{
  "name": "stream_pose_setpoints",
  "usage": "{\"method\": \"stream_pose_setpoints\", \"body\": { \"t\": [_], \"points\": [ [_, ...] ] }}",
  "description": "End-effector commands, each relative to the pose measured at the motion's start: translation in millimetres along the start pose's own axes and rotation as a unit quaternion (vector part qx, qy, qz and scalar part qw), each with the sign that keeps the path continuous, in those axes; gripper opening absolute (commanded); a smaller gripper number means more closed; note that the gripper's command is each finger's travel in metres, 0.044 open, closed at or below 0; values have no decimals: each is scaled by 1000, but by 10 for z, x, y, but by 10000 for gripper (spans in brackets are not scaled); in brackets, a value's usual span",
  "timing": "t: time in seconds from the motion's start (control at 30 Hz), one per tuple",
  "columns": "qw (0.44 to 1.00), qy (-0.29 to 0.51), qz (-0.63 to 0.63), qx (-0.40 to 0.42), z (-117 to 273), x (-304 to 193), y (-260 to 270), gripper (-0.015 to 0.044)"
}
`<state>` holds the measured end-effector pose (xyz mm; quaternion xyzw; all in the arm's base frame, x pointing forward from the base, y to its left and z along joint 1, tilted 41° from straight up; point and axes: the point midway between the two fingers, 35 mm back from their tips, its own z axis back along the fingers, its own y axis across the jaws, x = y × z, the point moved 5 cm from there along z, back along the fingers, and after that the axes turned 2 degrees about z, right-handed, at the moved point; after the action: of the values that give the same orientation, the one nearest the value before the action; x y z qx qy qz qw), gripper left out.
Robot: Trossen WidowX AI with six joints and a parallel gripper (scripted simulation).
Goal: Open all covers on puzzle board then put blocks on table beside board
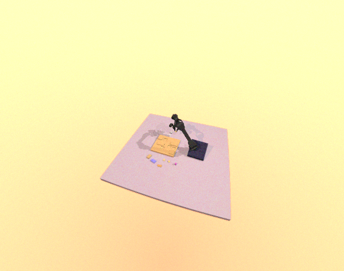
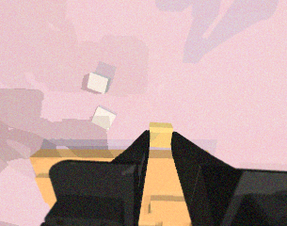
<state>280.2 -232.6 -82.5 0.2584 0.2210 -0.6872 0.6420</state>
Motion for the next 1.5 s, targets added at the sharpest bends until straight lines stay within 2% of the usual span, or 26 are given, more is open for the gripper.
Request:
{"method": "stream_pose_setpoints", "body": {
  "t": [0.0,1.47],
  "points": [
    [1000,2,-2,1,-75,4,-1,80],
    [1000,4,-2,1,-778,-30,-31,80]
  ]
}}
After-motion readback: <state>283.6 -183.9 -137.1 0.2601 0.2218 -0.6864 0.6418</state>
